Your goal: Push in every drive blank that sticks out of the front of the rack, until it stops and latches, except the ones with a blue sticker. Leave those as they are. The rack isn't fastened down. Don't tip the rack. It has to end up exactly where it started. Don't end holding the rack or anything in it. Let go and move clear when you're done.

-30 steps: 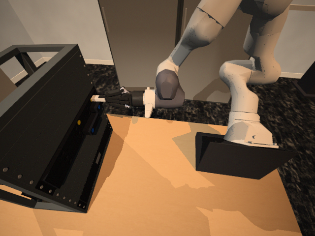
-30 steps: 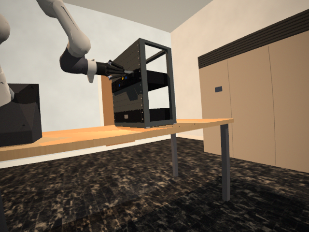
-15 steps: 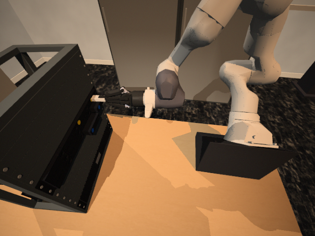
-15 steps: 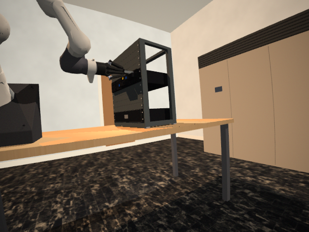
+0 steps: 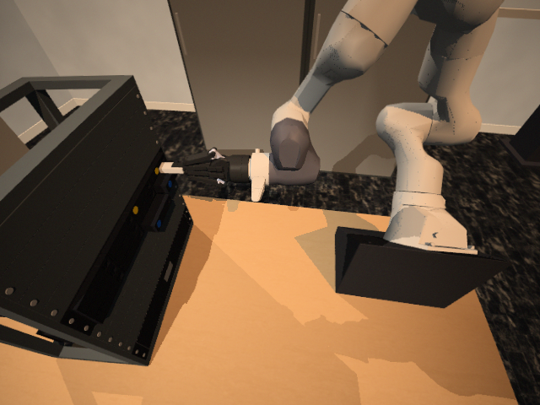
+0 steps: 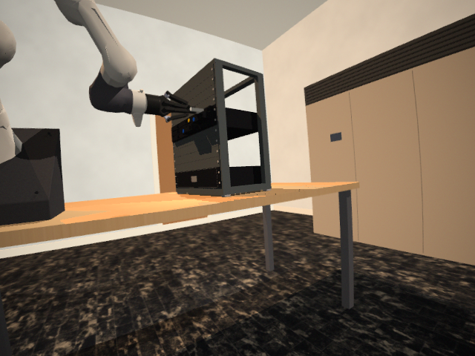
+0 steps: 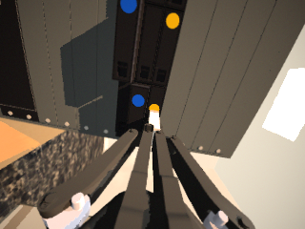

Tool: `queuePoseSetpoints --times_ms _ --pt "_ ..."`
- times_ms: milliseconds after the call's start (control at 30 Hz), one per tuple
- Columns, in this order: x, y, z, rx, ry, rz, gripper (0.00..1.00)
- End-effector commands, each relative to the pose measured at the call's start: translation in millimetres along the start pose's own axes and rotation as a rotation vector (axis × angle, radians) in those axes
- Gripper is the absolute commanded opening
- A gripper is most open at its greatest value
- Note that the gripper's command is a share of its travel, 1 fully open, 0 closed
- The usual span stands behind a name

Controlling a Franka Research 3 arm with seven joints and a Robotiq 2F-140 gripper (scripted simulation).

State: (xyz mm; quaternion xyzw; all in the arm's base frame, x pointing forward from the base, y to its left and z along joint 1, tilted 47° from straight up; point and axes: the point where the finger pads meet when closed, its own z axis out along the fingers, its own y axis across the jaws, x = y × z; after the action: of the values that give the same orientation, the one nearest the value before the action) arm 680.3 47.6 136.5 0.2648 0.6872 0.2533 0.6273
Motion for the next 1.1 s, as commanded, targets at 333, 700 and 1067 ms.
queuePoseSetpoints --times_ms 333,700,1067 --pt "-1 3 -59.3 -0.006 -0.002 0.004 0.0" --pt "-1 3 -71.1 -0.006 -0.002 0.004 0.0" --pt "-1 3 -71.1 -0.006 -0.002 0.004 0.0"
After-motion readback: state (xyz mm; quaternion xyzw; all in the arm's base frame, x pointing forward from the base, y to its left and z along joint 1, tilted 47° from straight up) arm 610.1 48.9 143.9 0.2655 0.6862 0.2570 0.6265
